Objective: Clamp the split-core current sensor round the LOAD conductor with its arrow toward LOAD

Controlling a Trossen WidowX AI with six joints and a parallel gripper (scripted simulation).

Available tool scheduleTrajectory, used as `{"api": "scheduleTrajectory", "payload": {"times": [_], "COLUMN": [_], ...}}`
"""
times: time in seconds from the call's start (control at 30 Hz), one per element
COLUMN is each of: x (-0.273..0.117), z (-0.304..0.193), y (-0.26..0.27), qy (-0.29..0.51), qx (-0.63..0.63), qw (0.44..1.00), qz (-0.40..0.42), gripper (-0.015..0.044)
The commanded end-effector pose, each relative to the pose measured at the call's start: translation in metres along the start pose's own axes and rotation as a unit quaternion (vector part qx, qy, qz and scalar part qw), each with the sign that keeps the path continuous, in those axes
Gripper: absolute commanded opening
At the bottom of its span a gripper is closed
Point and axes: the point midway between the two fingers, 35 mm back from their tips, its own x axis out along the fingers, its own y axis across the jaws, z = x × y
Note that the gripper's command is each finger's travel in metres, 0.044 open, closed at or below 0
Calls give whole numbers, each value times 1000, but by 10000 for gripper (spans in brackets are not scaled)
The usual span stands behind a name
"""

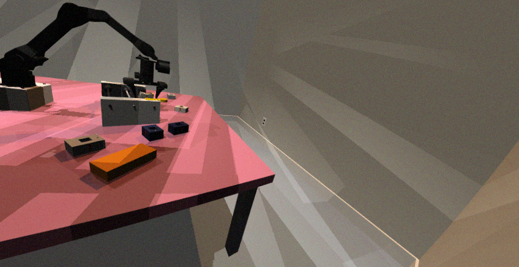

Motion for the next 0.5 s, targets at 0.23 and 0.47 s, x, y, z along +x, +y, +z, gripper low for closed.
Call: {"api": "scheduleTrajectory", "payload": {"times": [0.23,0.47], "x": [15,26], "z": [0,0], "y": [1,1], "qy": [1,1], "qx": [2,2], "qw": [1000,1000], "qz": [2,2], "gripper": [440,440]}}
